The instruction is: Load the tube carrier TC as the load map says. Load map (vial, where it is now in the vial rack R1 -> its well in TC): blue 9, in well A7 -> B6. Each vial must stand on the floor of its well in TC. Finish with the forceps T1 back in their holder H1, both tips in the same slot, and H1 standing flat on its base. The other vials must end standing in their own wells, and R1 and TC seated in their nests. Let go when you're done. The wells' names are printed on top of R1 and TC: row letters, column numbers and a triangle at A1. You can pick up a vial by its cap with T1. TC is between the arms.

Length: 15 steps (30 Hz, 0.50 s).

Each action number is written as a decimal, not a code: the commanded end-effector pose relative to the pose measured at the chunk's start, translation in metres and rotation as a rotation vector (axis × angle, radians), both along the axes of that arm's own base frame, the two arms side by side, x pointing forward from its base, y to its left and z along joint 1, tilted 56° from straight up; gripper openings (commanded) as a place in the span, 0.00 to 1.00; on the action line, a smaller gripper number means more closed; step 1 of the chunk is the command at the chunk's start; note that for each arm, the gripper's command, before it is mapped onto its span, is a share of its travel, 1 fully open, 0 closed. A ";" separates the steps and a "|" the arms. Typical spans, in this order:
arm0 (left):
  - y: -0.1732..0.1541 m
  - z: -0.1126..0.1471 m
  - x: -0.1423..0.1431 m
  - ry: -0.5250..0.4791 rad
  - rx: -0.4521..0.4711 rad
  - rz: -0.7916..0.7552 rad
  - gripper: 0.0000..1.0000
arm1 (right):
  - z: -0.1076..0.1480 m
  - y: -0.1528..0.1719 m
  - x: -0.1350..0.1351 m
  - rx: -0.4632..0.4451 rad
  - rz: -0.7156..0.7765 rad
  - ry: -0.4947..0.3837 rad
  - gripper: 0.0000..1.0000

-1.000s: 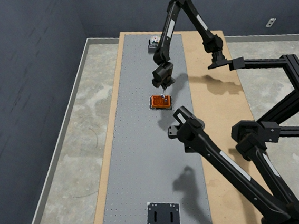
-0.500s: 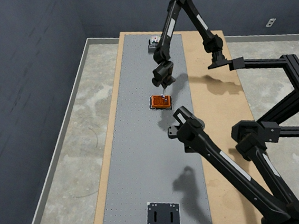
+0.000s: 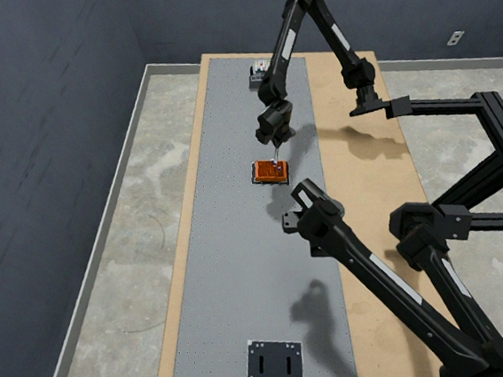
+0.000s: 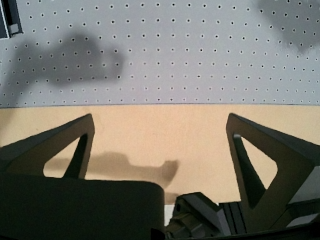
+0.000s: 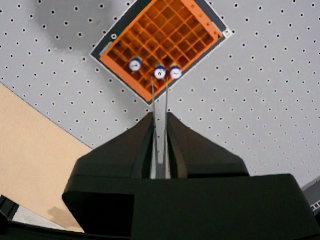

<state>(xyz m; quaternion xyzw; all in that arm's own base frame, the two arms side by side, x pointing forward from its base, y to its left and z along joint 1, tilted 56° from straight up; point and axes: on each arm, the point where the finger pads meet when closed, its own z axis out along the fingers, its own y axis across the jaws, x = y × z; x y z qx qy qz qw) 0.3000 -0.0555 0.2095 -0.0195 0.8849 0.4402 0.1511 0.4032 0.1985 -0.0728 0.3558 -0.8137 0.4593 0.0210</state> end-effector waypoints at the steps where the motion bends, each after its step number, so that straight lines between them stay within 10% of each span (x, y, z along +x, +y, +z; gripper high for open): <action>1: -0.003 0.007 0.004 -0.015 -0.006 0.003 1.00 | 0.011 0.017 0.011 0.029 -0.006 -0.036 0.11; 15: -0.003 0.007 0.004 -0.015 -0.006 0.003 1.00 | 0.013 0.022 0.005 0.024 -0.004 -0.030 0.11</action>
